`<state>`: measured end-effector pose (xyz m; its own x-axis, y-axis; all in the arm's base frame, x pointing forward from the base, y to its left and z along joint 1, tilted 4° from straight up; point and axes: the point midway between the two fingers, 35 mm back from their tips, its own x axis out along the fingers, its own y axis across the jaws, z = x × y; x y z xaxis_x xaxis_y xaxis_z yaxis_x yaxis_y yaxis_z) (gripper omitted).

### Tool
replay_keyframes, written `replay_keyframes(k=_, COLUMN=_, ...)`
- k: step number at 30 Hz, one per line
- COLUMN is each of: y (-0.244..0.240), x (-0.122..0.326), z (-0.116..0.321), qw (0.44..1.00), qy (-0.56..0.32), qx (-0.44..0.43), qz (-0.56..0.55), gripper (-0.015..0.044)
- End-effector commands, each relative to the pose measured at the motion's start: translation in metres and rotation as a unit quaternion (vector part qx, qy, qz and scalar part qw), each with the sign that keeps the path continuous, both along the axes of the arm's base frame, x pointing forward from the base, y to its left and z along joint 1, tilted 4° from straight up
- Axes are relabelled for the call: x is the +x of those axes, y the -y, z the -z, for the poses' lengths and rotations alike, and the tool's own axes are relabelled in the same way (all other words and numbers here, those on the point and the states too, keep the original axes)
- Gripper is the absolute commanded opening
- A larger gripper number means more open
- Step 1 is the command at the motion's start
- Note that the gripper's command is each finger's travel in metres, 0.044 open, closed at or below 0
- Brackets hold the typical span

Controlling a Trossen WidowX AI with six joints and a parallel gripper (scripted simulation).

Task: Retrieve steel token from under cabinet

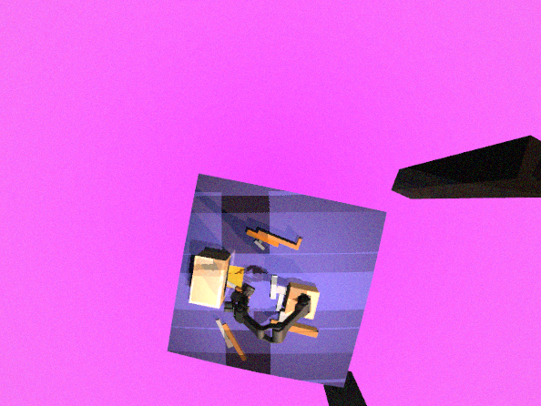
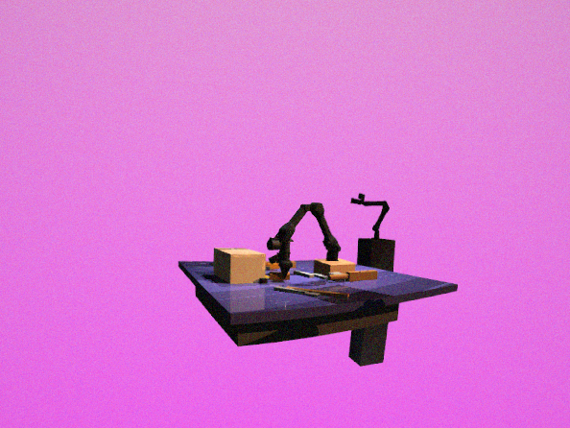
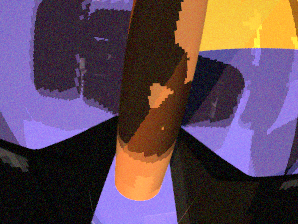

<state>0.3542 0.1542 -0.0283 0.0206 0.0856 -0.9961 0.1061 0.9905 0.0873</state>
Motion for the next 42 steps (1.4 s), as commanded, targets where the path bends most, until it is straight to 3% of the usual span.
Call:
replay_keyframes(k=1, y=0.009, x=0.000, z=0.002, qw=1.000, qy=0.001, qx=-0.007, qz=0.002, gripper=0.0000)
replay_keyframes(k=42, y=0.013, x=-0.026, z=0.003, qw=1.000, qy=0.000, qx=-0.007, qz=0.002, gripper=0.0000)
